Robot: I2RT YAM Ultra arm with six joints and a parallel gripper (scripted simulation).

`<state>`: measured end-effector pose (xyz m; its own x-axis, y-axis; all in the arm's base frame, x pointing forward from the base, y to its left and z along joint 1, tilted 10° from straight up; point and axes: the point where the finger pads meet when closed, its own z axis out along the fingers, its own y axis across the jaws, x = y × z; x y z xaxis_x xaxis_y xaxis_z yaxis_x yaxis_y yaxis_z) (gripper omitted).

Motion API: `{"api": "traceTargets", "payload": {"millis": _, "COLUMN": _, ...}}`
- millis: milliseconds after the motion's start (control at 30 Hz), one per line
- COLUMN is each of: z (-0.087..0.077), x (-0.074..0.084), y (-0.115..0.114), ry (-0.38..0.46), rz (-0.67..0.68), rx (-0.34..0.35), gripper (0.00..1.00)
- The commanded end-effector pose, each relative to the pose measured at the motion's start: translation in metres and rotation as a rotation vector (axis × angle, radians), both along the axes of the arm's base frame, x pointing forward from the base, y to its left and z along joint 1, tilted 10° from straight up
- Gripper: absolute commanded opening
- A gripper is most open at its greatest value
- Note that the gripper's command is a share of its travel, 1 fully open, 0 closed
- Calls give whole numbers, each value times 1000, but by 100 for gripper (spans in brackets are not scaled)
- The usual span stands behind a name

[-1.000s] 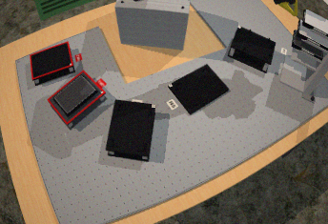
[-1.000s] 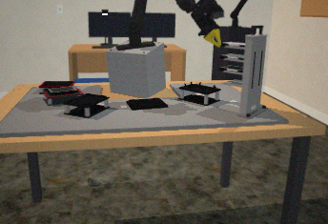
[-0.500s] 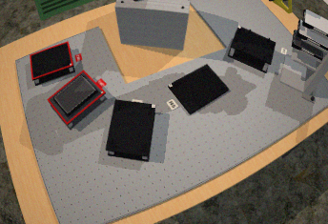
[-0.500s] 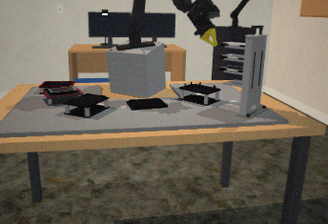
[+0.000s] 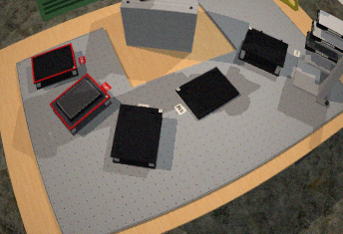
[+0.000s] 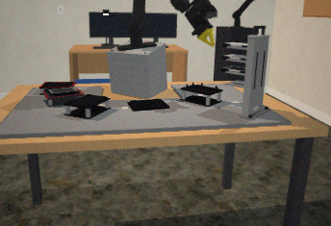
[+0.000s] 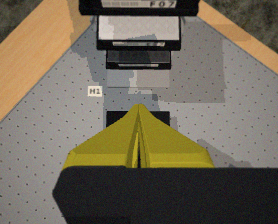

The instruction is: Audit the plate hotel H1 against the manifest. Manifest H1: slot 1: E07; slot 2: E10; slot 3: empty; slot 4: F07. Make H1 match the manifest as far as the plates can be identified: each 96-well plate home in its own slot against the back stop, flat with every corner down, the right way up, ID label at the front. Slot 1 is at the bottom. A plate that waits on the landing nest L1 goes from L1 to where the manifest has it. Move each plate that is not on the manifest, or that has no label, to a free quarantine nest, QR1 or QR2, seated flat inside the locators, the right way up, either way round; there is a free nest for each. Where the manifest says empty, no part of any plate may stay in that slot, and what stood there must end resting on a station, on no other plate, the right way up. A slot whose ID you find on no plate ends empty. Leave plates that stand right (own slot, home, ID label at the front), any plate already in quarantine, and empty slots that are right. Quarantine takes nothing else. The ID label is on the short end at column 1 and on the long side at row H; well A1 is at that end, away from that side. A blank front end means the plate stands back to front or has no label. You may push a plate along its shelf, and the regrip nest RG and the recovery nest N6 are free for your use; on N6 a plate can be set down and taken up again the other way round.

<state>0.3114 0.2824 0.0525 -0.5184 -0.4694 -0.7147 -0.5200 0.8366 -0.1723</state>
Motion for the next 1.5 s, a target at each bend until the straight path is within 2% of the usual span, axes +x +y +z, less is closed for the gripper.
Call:
{"api": "traceTargets", "payload": {"millis": 0, "z": 15, "x": -3, "y": 4, "ry": -35, "rz": -1, "rx": 43, "gripper": 0}}
{"api": "traceTargets", "payload": {"millis": 500, "z": 13, "x": -22, "y": -9, "ry": -31, "rz": -2, "rx": 39, "gripper": 0}}
{"api": "traceTargets", "payload": {"millis": 533, "z": 28, "x": -16, "y": 1, "ry": -55, "rz": -2, "rx": 71, "gripper": 0}}
{"api": "traceTargets", "payload": {"millis": 567, "z": 13, "x": -25, "y": -10, "ry": -32, "rz": -2, "rx": 40, "gripper": 0}}
{"api": "traceTargets", "payload": {"millis": 767, "z": 10, "x": -35, "y": -18, "ry": -21, "rz": -2, "rx": 26, "gripper": 0}}
{"api": "traceTargets", "payload": {"millis": 833, "z": 27, "x": -26, "y": -6, "ry": -55, "rz": -2, "rx": 72, "gripper": 0}}
{"api": "traceTargets", "payload": {"millis": 900, "z": 28, "x": -25, "y": -7, "ry": -56, "rz": -6, "rx": 74, "gripper": 0}}
{"api": "traceTargets", "payload": {"millis": 933, "z": 12, "x": -36, "y": -17, "ry": -33, "rz": -2, "rx": 43, "gripper": 100}}
{"api": "traceTargets", "payload": {"millis": 1233, "z": 6, "x": -54, "y": -30, "ry": -33, "rz": -2, "rx": 43, "gripper": 100}}
{"api": "traceTargets", "payload": {"millis": 1267, "z": 6, "x": -54, "y": -30, "ry": -33, "rz": -2, "rx": 43, "gripper": 100}}
{"api": "traceTargets", "payload": {"millis": 1300, "z": 22, "x": -46, "y": -18, "ry": -57, "rz": -2, "rx": 78, "gripper": 100}}
{"api": "traceTargets", "payload": {"millis": 1433, "z": 22, "x": -44, "y": -21, "ry": -57, "rz": -10, "rx": 78, "gripper": 100}}
{"api": "traceTargets", "payload": {"millis": 1467, "z": -5, "x": -49, "y": -32, "ry": -19, "rz": -16, "rx": 23, "gripper": 100}}
